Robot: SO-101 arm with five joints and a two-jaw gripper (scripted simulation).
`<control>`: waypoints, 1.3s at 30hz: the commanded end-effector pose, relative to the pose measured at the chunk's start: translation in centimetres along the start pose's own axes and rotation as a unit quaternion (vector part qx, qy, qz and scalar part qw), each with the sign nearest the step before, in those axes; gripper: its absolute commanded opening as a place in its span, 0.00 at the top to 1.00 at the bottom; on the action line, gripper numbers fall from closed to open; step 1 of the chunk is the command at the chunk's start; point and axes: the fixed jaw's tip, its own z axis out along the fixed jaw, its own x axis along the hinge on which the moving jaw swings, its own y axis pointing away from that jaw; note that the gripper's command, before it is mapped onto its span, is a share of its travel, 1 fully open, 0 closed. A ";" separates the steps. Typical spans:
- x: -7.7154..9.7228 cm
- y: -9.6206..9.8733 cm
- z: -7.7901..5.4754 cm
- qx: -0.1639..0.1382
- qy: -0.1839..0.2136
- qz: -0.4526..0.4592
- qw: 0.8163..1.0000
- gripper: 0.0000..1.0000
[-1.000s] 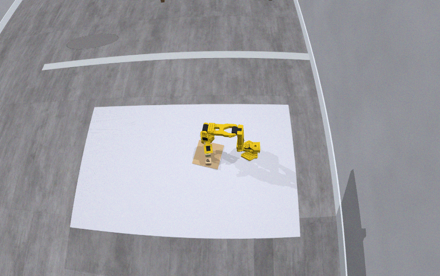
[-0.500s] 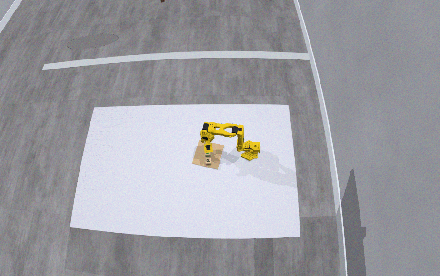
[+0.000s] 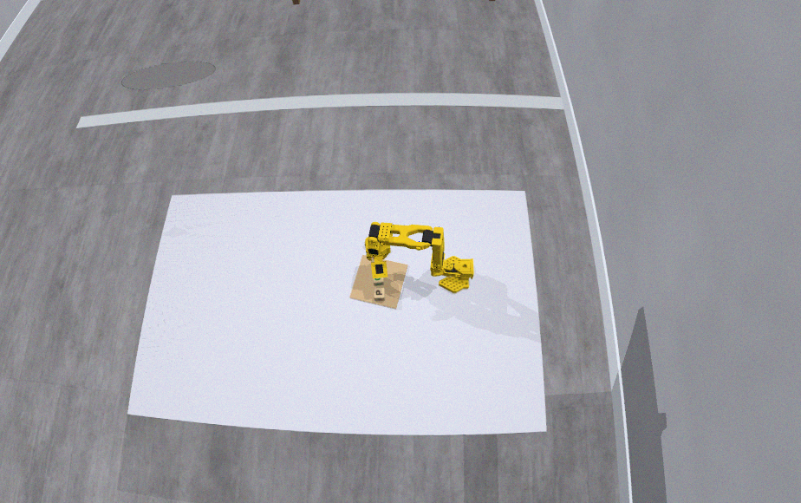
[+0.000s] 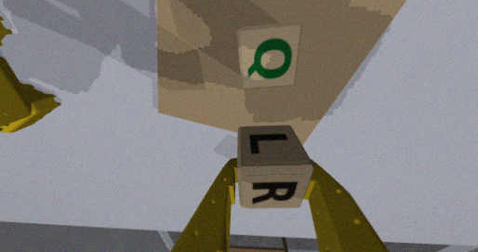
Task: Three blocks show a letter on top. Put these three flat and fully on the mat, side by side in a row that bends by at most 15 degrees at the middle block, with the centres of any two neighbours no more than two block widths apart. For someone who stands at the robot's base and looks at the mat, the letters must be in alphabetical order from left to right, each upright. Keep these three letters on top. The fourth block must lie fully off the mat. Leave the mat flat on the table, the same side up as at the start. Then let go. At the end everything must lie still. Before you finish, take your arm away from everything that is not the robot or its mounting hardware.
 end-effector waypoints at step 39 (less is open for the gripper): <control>0.6 -1.7 -1.7 0.074 0.018 0.000 0.997 1.00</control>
